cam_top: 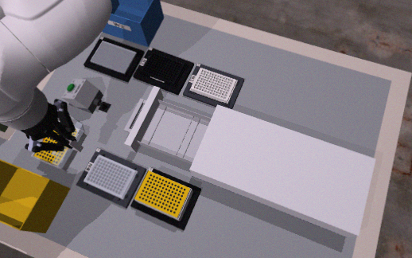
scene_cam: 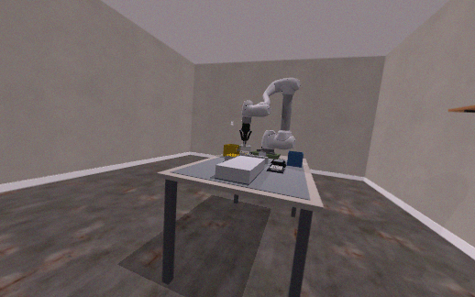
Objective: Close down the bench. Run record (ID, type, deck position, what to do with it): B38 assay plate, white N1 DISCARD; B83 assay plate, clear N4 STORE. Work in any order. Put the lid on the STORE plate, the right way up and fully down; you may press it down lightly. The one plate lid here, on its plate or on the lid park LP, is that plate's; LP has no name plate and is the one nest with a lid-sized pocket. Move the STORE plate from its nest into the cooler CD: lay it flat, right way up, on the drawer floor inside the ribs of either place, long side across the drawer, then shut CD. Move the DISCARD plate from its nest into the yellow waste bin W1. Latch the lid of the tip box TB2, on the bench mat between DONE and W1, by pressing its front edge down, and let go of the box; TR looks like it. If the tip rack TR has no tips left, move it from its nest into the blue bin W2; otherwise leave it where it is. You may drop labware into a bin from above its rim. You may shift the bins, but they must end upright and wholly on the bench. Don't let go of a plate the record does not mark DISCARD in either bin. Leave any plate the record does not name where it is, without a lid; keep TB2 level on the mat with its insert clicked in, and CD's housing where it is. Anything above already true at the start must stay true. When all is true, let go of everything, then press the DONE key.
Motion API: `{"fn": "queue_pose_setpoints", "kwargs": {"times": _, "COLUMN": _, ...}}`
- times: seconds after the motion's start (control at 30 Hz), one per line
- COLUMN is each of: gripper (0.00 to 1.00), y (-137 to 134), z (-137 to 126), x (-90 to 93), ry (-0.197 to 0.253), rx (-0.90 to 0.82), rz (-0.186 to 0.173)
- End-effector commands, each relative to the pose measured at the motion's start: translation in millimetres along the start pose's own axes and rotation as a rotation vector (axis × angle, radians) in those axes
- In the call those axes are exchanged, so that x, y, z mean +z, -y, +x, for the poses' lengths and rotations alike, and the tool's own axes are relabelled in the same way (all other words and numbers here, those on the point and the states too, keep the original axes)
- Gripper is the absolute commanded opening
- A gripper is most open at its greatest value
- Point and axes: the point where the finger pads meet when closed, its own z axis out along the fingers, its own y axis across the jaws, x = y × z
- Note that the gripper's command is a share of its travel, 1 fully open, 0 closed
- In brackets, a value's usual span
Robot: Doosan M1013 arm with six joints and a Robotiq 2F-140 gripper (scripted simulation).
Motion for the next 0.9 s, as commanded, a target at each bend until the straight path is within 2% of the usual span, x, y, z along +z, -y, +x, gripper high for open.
{"fn": "queue_pose_setpoints", "kwargs": {"times": 0.0, "gripper": 0.00, "y": 0.0, "z": -3.6, "x": -0.6, "ry": 0.000, "rx": 0.000, "rz": 0.000}}
{"fn": "queue_pose_setpoints", "kwargs": {"times": 0.87, "gripper": 0.00, "y": 0.0, "z": -33.9, "x": -4.7, "ry": 0.000, "rx": 0.000, "rz": 0.000}}
